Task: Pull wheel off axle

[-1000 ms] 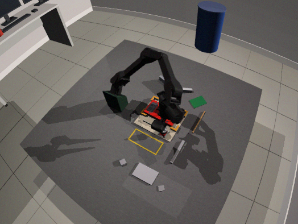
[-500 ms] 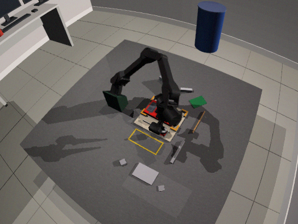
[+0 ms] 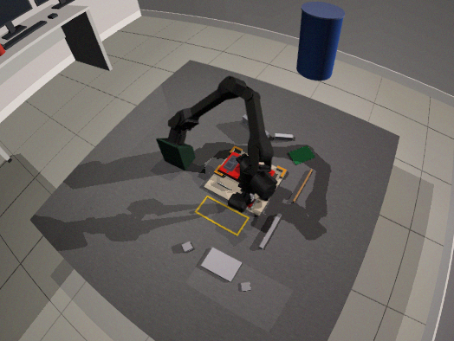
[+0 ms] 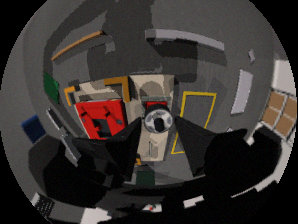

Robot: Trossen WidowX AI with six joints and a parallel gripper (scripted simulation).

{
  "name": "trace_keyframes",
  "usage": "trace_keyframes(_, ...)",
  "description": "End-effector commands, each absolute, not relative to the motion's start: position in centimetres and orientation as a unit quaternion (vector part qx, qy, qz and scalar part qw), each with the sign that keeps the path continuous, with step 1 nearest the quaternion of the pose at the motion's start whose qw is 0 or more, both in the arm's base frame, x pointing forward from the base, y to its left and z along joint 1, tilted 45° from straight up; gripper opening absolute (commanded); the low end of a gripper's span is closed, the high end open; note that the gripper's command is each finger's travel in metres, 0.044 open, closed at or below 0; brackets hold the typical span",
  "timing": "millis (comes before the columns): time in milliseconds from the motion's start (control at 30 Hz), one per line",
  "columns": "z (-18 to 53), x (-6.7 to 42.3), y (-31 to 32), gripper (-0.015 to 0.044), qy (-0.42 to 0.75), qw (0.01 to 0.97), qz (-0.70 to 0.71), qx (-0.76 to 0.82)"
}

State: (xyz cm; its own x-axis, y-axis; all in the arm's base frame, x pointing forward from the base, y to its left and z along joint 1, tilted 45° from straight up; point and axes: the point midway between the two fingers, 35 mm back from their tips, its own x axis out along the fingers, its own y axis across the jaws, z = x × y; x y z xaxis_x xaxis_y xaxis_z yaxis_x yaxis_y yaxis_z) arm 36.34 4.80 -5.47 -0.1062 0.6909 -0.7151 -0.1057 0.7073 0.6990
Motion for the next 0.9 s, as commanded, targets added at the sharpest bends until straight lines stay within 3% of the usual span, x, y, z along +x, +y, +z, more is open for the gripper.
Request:
trace_keyframes(0, -5.46, 36.29, 4.86, 0.0182, 0.674, 0.631, 0.316, 0.216)
trace_keyframes(200, -5.46, 36.29, 4.86, 0.0142, 0.674, 0.631, 0.316, 0.216)
trace_keyframes(400, -5.38, 36.31, 4.78, 0.0000, 0.674, 0.631, 0.316, 0.216)
trace_keyframes(867, -5.07, 36.38, 4.46, 0.0000, 0.674, 0.632, 0.316, 0.217)
